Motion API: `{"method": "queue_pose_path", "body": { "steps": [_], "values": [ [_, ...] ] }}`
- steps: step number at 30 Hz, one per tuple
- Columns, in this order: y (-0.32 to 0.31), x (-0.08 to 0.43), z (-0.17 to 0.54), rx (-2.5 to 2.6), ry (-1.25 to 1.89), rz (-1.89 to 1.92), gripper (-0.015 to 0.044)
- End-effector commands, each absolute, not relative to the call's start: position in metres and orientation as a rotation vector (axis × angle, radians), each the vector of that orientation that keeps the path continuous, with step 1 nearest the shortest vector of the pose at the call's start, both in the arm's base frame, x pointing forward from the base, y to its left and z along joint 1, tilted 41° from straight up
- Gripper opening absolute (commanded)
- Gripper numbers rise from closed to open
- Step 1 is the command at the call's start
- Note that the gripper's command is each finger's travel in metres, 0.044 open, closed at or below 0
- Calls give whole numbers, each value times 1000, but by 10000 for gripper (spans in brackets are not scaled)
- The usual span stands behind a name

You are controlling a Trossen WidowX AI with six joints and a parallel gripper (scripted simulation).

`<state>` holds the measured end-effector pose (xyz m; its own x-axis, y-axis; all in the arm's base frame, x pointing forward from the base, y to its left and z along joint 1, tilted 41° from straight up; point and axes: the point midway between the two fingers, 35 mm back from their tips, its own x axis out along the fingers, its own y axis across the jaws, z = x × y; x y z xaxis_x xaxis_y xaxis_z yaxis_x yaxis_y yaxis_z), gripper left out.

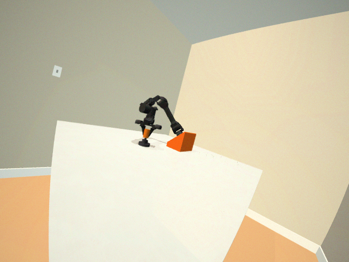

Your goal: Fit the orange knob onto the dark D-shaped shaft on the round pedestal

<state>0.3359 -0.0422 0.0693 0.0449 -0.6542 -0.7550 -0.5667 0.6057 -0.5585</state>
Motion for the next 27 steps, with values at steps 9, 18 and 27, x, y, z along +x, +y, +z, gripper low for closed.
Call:
{"method": "queue_pose_path", "body": {
  "steps": [9,18,27],
  "values": [
    [-43,334,69,-1043,1619,-89,0],
    [-41,334,70,-1043,1619,-89,0],
    [-40,335,73,-1131,1639,4,0]
  ]
}}
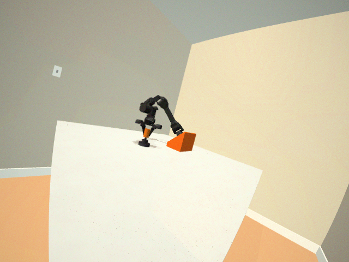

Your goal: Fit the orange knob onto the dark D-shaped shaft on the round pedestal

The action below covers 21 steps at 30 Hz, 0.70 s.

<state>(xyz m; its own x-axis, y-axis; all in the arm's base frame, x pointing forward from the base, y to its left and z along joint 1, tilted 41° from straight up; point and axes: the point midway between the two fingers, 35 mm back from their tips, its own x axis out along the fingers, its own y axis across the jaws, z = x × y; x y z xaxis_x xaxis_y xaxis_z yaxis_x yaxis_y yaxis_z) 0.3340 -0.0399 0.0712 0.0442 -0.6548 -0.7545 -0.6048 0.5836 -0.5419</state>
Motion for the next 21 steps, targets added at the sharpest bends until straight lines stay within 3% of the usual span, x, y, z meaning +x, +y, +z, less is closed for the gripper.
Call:
{"method": "queue_pose_path", "body": {
  "steps": [1,21],
  "values": [
    [-40,336,73,-1158,1645,33,0],
    [-43,335,69,-1202,1653,82,0]
  ]
}}
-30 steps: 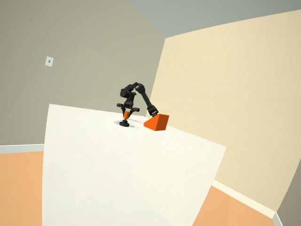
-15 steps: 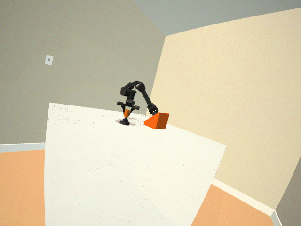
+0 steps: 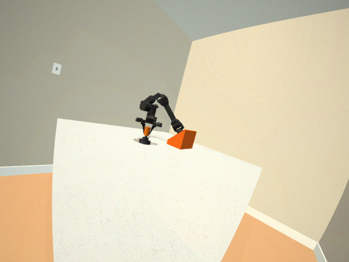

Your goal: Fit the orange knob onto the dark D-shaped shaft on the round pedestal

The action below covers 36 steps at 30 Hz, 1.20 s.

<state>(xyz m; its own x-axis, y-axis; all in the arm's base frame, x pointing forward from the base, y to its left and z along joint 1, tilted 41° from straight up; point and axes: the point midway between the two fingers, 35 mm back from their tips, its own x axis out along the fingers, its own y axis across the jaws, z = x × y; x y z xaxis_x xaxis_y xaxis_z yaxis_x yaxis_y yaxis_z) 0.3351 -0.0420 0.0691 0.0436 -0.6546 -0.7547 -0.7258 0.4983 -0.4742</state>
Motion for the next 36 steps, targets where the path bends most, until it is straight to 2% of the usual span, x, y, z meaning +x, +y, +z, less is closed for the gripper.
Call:
{"method": "queue_pose_path", "body": {
  "steps": [1,36],
  "values": [
    [-43,335,69,-1202,1653,82,0],
    [-44,335,68,-1193,1652,72,0]
  ]
}}
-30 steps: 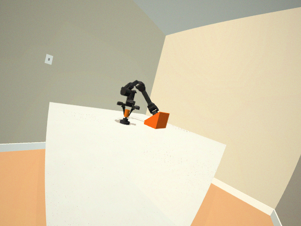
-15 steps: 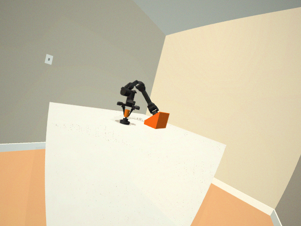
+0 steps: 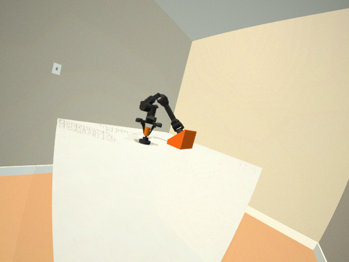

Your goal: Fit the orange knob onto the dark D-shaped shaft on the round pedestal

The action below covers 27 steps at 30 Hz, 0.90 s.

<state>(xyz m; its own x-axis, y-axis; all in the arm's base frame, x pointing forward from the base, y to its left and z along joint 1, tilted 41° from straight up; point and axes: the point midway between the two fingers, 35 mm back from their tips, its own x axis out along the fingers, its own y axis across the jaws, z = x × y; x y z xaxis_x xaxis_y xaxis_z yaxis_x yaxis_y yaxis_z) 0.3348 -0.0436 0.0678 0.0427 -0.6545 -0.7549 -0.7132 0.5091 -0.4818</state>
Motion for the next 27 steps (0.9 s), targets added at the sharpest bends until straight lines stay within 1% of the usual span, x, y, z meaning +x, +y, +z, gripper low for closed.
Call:
{"method": "queue_pose_path", "body": {
  "steps": [1,17,27],
  "values": [
    [-44,335,68,-1206,1654,86,0],
    [-44,336,67,-1251,1662,136,0],
    [-44,336,67,-1214,1655,95,0]
  ]
}}
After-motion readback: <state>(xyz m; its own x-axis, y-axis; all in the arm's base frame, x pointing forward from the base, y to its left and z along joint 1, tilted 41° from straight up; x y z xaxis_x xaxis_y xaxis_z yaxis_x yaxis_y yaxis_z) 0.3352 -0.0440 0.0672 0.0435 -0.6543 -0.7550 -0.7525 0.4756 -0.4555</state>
